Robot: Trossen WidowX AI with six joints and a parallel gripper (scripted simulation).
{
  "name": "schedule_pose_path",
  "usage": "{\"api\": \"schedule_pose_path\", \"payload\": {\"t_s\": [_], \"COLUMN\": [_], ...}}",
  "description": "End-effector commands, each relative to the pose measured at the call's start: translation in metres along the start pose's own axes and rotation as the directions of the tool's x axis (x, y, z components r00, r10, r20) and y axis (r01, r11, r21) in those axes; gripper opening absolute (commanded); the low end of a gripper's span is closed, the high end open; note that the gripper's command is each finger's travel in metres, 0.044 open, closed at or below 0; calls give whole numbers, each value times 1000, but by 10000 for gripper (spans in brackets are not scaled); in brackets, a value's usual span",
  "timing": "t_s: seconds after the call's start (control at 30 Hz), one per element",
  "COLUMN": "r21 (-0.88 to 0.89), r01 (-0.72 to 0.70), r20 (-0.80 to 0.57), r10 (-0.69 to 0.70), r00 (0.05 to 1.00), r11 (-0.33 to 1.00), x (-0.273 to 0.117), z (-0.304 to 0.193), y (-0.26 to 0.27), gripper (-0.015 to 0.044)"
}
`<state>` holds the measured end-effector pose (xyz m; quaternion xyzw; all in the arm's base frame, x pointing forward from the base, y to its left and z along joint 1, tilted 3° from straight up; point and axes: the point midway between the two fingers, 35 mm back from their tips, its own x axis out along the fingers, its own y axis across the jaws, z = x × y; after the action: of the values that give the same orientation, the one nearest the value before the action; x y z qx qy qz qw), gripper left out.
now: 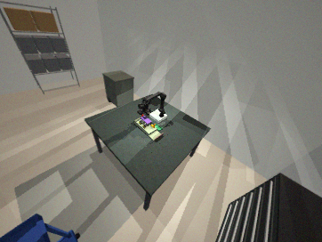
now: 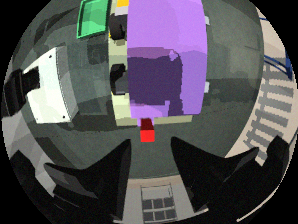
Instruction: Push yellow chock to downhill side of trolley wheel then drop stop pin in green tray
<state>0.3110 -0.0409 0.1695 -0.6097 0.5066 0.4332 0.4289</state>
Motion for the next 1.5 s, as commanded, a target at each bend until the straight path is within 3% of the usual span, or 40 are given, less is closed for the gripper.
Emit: {"api": "schedule_pose_path", "payload": {"t_s": [0.0,1.4,1.47], "r21": [-6,-6,1], "r01": [-8,-8,-3], "r20": [-3,-4,-5], "r10": [8,8,3], "r00": [1000,1000,1000], "r11": [1000,1000,1000], "x": [8,54,51], "z": [0,-1,-1], "y": [2,3,1], "gripper": [190,190,138]}}
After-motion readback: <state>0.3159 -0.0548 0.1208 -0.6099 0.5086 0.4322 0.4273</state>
